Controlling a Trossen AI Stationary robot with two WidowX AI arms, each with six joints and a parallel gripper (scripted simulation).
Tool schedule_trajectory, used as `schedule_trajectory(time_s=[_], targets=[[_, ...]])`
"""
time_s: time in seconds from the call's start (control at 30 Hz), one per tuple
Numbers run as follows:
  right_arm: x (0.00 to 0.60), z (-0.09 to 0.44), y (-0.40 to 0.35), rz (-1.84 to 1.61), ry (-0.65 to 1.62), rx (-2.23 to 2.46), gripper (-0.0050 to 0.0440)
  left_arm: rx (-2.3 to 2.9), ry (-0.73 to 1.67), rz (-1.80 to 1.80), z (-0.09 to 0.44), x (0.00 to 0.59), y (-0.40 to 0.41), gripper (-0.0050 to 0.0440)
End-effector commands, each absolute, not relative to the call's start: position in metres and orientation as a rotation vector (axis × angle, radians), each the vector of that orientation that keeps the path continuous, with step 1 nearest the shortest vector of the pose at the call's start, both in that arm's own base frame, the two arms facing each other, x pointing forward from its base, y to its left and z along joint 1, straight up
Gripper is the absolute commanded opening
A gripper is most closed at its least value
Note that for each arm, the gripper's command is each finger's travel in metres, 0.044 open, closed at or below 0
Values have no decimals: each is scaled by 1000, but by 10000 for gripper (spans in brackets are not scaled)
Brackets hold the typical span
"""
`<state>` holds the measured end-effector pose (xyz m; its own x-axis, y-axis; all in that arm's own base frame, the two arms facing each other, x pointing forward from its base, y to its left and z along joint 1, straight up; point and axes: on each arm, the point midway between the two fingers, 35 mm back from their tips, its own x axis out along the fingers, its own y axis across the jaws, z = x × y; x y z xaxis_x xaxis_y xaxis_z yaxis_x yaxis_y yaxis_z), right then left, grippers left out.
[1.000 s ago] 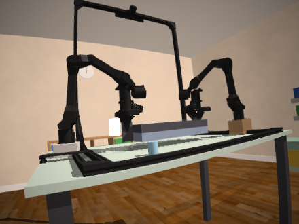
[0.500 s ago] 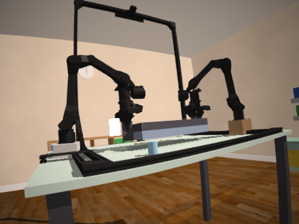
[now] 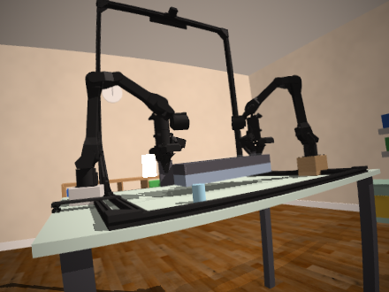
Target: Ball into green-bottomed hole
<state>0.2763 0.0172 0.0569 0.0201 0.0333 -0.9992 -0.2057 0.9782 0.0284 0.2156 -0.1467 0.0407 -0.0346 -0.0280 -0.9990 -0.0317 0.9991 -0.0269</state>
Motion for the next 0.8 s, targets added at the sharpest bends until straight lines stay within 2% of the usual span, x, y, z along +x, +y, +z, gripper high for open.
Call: schedule_trajectory(time_s=[0.0, 0.77], targets=[[276, 58, 18, 194, 1532, -129, 20, -54, 1606, -7, 43, 215, -147, 20], [278, 69, 19, 166, 1578, -157, 20, -28, 1559, 18, 32, 213, -148, 20]])
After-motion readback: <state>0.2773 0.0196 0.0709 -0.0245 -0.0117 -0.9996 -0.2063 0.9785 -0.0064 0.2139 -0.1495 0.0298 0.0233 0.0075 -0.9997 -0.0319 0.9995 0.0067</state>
